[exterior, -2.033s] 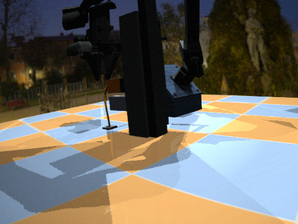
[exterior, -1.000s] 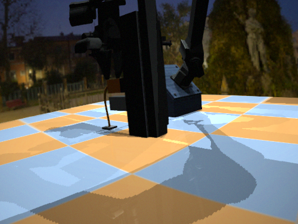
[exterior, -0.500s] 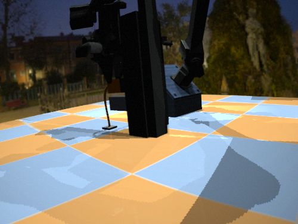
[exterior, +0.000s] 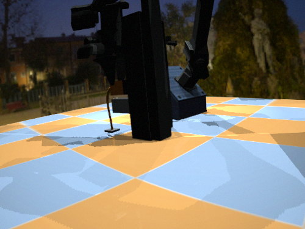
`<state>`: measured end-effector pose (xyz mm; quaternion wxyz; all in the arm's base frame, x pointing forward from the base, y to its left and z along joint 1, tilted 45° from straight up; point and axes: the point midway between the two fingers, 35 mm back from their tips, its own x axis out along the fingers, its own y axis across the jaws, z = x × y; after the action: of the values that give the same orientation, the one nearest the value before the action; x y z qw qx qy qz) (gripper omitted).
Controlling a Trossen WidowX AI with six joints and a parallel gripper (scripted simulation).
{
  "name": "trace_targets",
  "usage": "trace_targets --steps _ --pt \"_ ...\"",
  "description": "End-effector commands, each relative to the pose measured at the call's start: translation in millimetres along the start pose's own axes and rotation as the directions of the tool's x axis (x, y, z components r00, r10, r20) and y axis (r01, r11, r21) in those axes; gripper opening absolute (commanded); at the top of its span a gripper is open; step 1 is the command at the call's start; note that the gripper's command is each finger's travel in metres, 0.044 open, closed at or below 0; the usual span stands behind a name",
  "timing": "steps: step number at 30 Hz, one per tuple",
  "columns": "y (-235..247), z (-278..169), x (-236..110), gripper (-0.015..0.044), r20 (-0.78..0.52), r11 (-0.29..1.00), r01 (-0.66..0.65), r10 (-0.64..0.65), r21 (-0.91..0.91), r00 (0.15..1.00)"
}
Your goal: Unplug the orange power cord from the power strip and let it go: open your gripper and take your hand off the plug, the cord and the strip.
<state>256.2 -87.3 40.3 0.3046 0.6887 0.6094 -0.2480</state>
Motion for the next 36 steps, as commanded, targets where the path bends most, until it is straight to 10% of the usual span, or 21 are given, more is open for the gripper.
trace_targets --steps 1,27,36 --pt "0.6 6.7 -0.9 0.0 0.005 1.0 -0.002 0.002 -0.002 1.0" --pt "1.1 48.1 -5.8 0.0 0.008 1.0 -0.004 0.004 0.0 1.0" --pt "2.4 40.4 -3.3 0.016 0.01 1.0 -0.001 0.001 -0.007 1.0"
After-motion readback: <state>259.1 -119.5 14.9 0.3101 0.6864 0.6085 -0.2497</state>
